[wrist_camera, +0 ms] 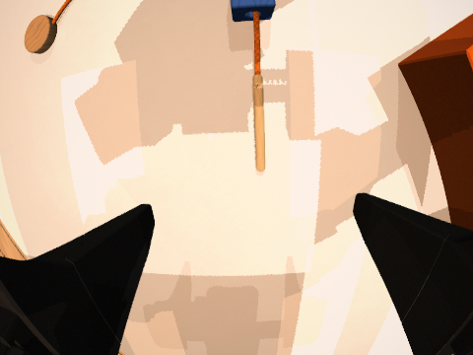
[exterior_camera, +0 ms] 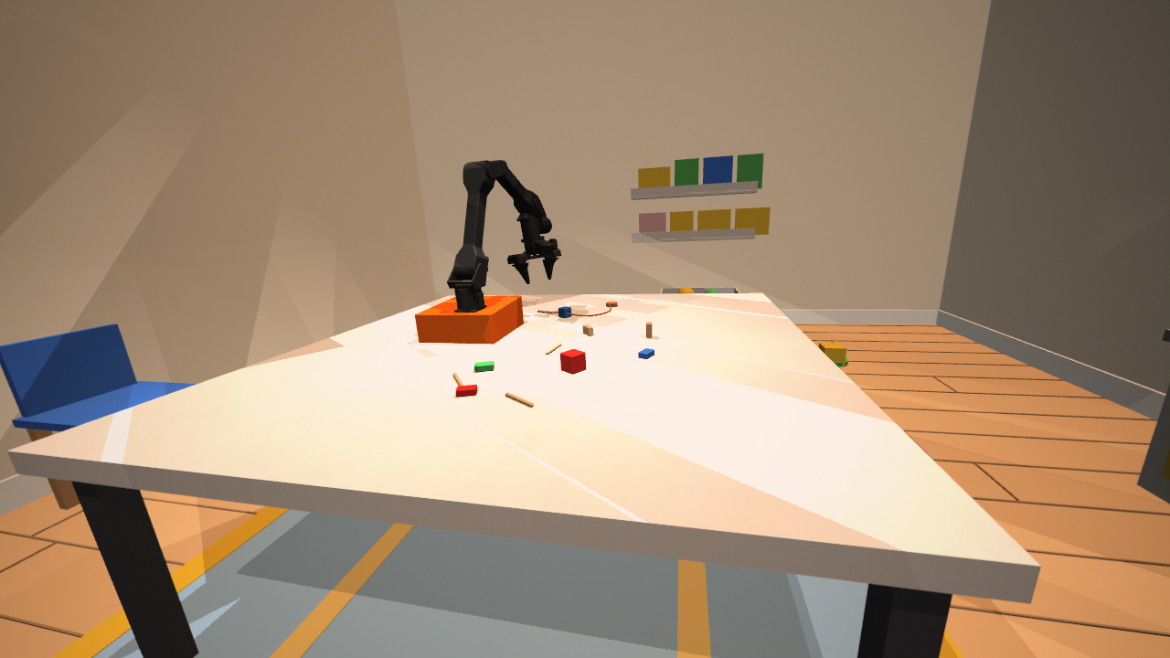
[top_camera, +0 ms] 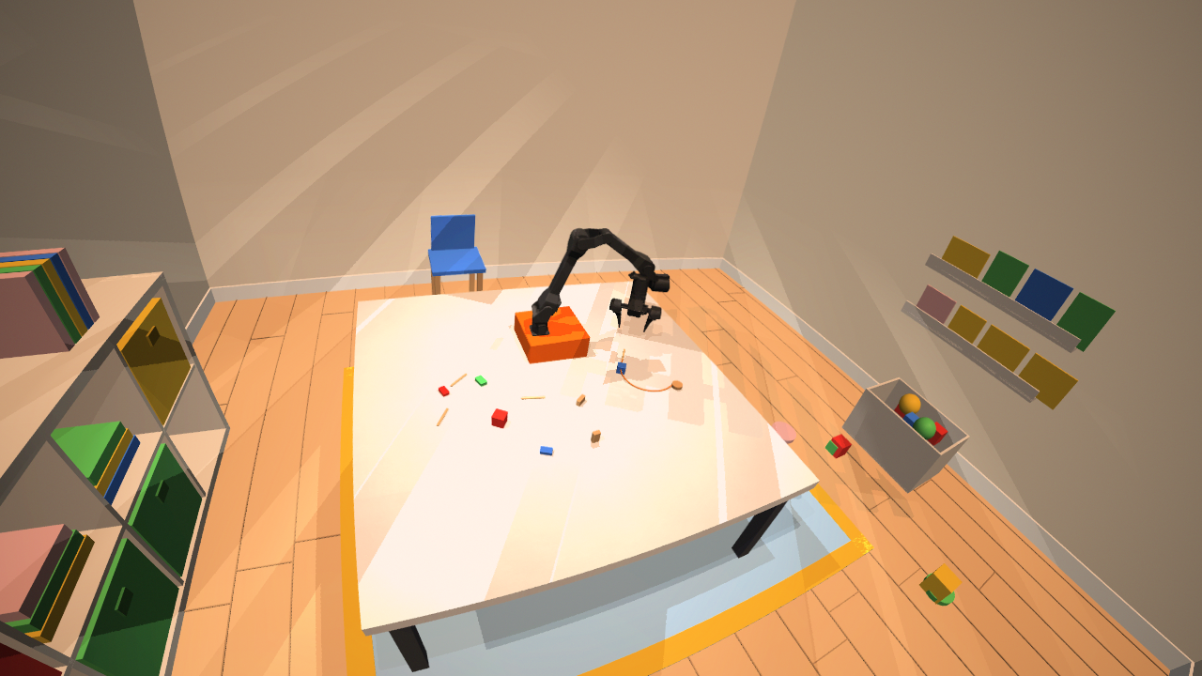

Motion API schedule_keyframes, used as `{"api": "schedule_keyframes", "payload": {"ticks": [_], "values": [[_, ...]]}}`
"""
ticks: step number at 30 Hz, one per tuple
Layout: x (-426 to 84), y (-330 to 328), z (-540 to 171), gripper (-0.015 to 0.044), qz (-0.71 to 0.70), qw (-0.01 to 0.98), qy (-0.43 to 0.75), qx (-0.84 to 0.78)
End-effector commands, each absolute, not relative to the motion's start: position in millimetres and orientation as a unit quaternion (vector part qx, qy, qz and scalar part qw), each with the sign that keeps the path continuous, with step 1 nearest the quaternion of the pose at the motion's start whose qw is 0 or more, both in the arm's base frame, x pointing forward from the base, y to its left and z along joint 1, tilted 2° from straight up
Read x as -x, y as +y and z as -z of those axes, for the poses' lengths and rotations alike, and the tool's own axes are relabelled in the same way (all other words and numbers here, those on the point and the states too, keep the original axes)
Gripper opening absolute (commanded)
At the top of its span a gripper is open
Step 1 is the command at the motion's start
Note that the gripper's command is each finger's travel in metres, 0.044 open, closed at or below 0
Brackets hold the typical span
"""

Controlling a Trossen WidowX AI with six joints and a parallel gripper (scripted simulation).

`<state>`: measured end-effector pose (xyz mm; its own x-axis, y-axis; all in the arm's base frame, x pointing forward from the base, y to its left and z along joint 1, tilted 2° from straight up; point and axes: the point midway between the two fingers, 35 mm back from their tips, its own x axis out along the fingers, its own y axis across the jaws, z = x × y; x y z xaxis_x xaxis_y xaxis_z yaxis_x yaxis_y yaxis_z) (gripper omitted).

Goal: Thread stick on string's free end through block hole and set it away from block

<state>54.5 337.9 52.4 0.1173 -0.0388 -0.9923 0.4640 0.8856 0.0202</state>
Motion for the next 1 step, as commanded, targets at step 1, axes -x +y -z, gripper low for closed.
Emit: {"api": "schedule_keyframes", "payload": {"ticks": [1], "values": [[-54.5, 337.9, -52.4, 0.0440, 0.172, 0.729, 0.642, -0.166]]}}
